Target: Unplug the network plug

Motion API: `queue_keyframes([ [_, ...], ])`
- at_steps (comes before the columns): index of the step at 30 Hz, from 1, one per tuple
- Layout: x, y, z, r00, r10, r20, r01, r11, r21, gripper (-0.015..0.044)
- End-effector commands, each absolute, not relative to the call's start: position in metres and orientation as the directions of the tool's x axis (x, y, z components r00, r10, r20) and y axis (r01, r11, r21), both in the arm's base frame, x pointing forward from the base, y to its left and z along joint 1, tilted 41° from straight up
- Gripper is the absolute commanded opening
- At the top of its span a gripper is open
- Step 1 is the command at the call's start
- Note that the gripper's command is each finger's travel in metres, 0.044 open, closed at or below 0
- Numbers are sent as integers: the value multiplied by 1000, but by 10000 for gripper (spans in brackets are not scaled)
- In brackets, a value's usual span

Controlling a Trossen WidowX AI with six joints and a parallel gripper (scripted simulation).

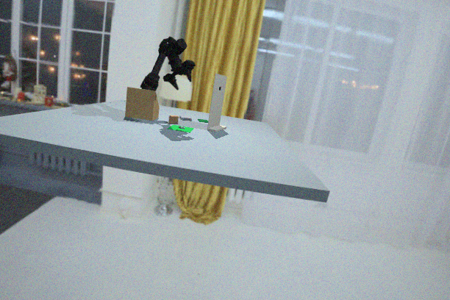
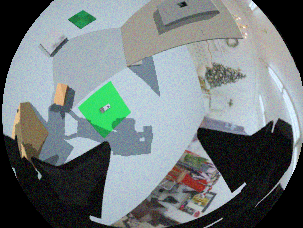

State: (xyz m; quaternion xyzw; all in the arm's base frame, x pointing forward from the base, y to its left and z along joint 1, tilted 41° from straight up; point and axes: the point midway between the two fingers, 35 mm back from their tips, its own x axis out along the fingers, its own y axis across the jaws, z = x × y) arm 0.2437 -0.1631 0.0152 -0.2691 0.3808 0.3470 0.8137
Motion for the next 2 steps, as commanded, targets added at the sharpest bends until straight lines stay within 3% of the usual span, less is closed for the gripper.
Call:
queue_keyframes([
  [1, 245, -164, 17, 474, 359, -804, -771, 611, -182, 440],
  [2, 245, -164, 17, 474, 359, -804, -771, 611, -182, 440],
])
